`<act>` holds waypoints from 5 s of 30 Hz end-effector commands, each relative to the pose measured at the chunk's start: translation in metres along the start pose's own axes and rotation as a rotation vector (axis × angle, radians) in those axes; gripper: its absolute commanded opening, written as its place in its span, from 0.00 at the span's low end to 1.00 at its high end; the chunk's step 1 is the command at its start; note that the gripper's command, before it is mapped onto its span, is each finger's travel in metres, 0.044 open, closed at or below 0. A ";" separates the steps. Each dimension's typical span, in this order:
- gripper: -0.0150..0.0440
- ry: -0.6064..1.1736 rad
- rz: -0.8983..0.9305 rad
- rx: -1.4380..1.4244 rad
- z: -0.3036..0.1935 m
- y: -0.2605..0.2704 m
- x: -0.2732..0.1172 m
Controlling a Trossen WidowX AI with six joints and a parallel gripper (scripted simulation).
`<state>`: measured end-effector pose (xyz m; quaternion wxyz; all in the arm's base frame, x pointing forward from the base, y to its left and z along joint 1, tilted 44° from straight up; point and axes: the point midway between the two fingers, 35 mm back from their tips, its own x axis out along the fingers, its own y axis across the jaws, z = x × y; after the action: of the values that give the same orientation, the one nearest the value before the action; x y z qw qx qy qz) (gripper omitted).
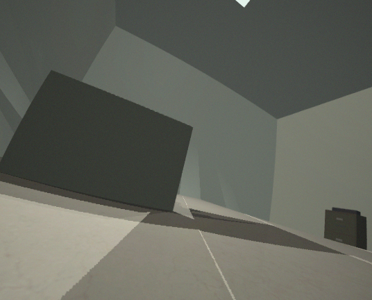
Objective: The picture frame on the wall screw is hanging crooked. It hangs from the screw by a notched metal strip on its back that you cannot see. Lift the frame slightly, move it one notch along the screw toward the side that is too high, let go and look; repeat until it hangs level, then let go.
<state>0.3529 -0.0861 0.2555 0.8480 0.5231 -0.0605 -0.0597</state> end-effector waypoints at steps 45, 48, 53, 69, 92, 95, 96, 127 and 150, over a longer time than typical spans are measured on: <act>0.25 0.000 0.002 -0.002 0.000 -0.006 0.000; 0.25 0.000 0.003 -0.006 -0.001 -0.006 0.000; 0.25 0.000 0.003 -0.006 -0.001 -0.006 0.000; 0.25 -0.001 0.003 -0.126 -0.001 -0.007 0.000; 0.25 -0.002 0.003 -0.247 -0.001 -0.009 0.000; 0.25 -0.002 0.003 -0.268 -0.001 -0.009 0.000; 0.25 -0.002 0.003 -0.268 -0.001 -0.009 0.000; 0.69 0.001 0.003 -0.206 0.005 -0.004 -0.037; 0.69 0.003 0.009 0.087 0.027 0.017 -0.159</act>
<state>0.2136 -0.0842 0.2666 0.8350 0.5438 -0.0624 -0.0561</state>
